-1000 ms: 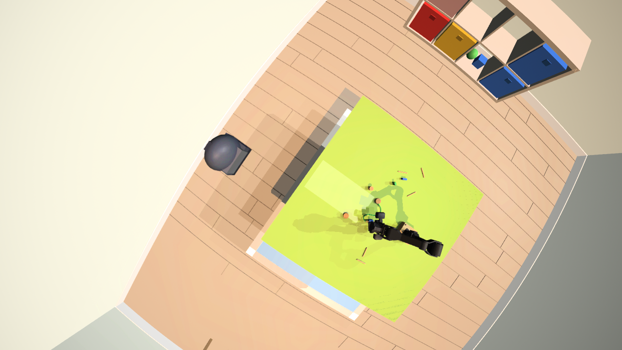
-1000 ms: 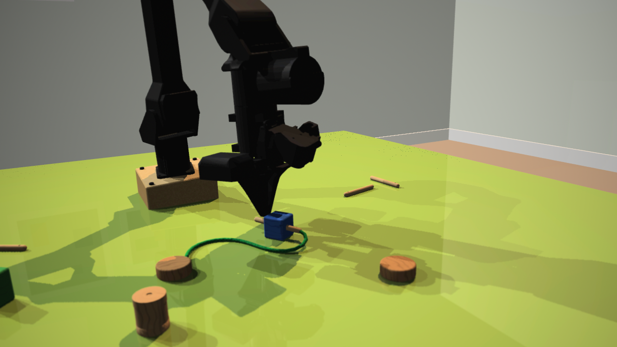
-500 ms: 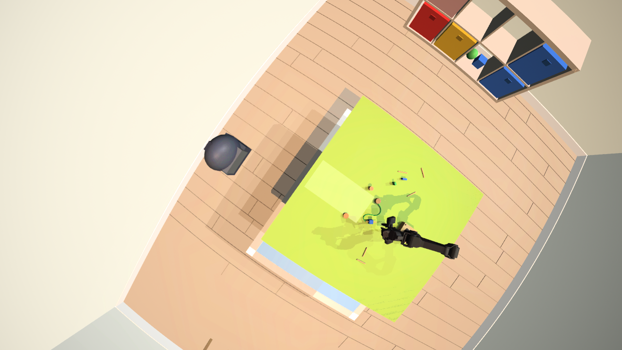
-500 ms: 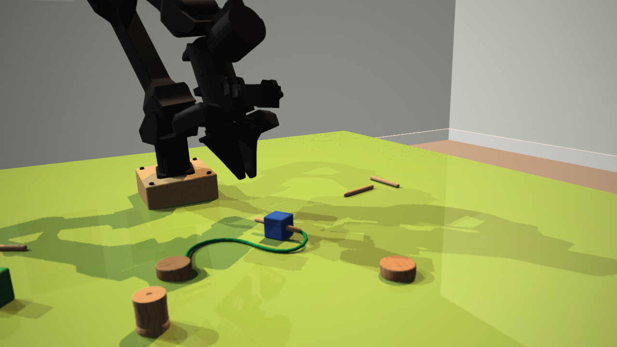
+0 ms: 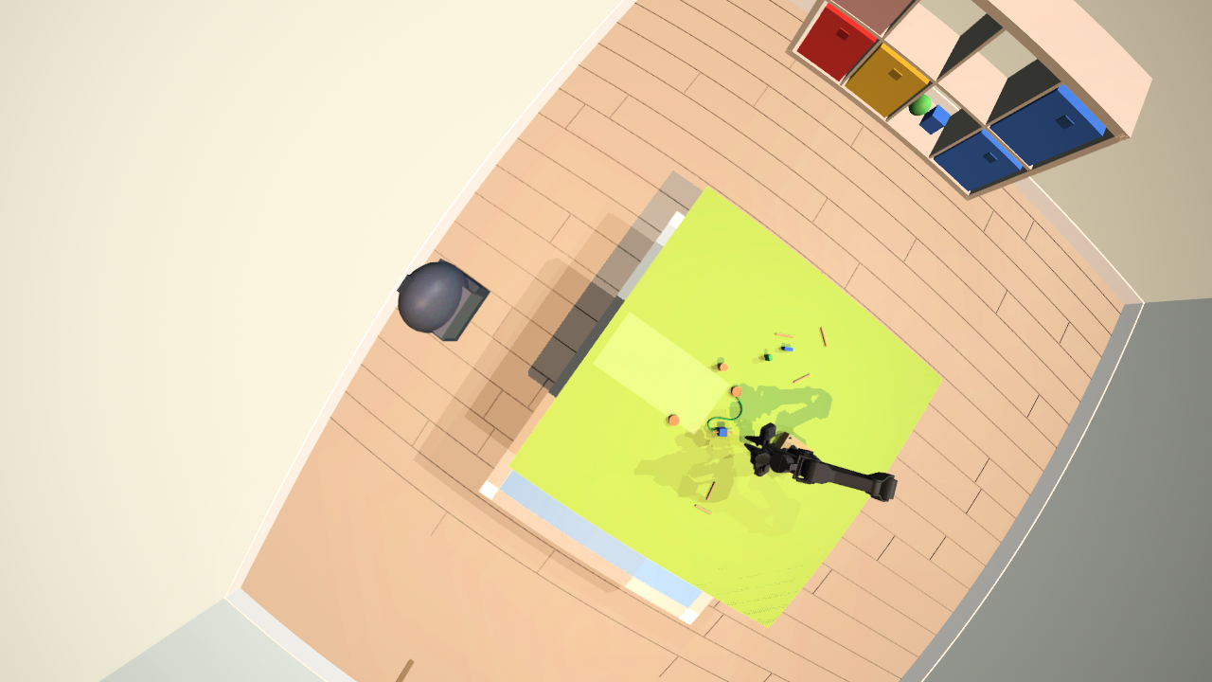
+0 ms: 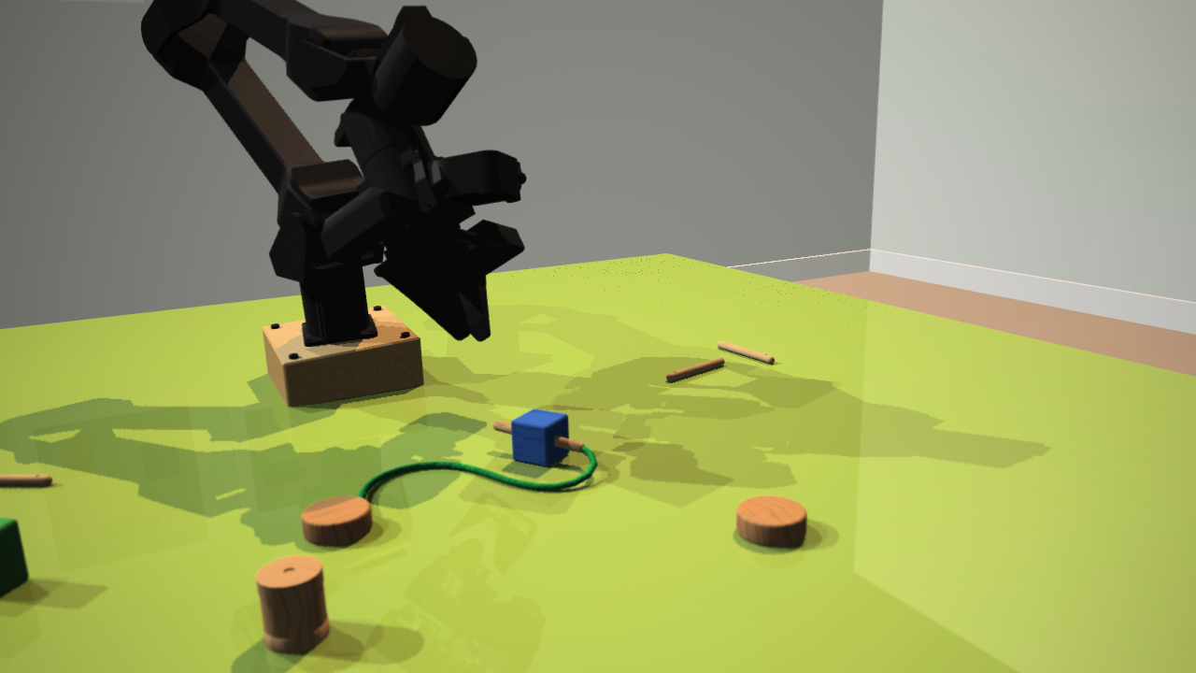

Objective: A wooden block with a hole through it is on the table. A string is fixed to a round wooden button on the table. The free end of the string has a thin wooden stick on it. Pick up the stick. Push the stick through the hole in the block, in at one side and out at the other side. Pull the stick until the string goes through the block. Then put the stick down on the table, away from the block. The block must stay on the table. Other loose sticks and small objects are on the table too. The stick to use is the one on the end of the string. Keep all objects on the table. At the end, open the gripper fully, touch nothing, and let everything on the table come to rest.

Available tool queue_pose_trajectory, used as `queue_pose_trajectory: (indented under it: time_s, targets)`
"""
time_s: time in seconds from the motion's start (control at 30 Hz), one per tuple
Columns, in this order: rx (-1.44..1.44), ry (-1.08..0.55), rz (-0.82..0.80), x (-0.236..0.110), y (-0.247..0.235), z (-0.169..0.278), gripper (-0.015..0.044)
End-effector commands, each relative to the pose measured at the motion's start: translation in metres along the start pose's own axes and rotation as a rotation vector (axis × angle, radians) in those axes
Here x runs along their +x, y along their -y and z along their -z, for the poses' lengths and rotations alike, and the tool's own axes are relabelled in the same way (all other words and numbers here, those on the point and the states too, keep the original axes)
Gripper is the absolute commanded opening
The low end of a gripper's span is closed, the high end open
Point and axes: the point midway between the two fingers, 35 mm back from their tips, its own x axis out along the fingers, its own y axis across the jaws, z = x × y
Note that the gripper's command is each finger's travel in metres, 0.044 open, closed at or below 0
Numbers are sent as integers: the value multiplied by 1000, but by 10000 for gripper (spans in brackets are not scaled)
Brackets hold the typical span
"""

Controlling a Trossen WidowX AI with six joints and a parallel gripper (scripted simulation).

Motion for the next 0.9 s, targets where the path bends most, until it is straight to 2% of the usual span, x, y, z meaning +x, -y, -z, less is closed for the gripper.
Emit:
queue_pose_trajectory:
  time_s: [0.0,0.87]
  targets:
    - [-5,-13,-2,7,-1,2,122]
    - [-5,-12,-1,50,0,0,122]
